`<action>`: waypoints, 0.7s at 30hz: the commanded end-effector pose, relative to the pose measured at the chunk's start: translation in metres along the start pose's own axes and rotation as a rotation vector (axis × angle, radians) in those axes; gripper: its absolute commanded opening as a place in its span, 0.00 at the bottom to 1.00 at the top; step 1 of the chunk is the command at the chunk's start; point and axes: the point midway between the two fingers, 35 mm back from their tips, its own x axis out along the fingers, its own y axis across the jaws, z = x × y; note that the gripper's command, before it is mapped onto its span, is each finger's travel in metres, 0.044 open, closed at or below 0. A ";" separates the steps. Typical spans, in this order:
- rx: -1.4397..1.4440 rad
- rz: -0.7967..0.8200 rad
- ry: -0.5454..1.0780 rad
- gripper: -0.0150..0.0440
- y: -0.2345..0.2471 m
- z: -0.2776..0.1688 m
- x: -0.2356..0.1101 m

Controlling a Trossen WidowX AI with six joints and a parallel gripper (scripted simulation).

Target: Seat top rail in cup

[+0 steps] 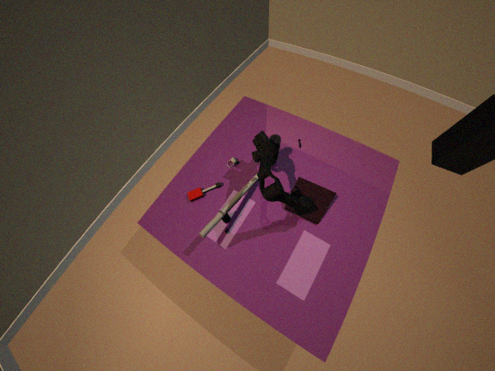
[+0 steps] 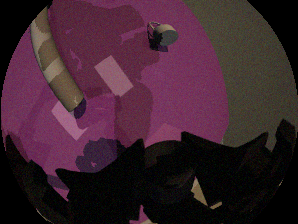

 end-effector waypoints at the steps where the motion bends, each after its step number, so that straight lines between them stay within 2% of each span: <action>1: -0.020 -0.001 -0.010 0.25 0.002 -0.001 -0.001; 21: -0.150 -0.001 -0.085 0.25 0.014 -0.003 -0.008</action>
